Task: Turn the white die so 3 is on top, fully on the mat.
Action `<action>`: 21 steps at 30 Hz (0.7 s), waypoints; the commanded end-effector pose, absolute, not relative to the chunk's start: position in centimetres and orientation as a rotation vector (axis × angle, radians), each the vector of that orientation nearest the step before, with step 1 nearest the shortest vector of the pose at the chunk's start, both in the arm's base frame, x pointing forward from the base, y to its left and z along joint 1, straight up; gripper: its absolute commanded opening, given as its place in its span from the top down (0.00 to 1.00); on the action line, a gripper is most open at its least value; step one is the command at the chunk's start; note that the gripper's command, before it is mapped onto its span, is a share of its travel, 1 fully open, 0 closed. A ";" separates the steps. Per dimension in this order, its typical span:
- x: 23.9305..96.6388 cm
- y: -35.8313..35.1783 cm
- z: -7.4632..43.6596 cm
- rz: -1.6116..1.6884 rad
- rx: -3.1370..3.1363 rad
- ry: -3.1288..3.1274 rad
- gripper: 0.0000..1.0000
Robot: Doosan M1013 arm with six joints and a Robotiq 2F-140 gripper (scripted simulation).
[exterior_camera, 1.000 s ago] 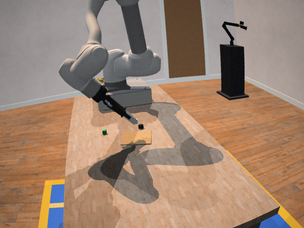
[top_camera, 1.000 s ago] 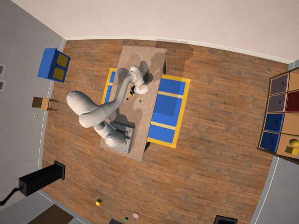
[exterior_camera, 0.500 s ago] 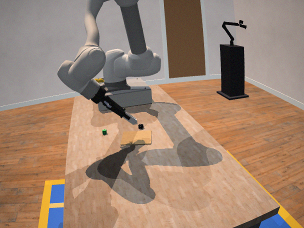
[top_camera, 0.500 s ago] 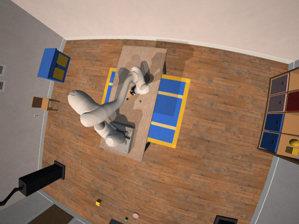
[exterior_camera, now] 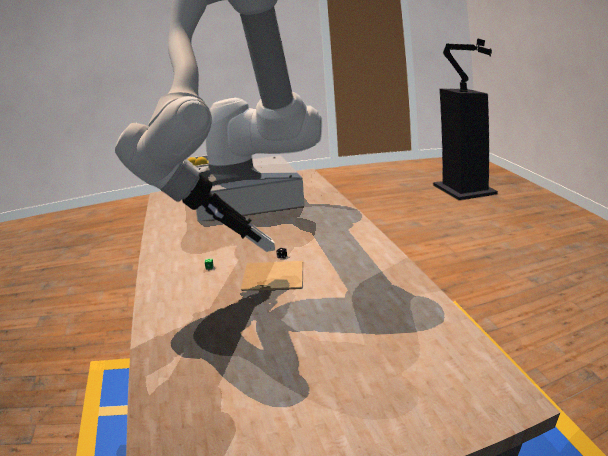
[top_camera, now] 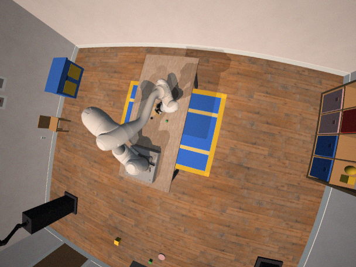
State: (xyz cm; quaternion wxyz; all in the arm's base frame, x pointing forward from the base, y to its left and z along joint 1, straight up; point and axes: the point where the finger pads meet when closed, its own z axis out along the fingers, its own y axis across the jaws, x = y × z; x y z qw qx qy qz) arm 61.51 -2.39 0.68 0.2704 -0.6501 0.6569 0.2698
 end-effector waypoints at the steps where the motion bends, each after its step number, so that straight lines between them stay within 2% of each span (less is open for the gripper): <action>1: 61.5 -2.4 0.4 0.727 -1.751 1.770 0.91; 21: 61.5 -2.4 -2.6 0.727 -1.751 1.770 0.91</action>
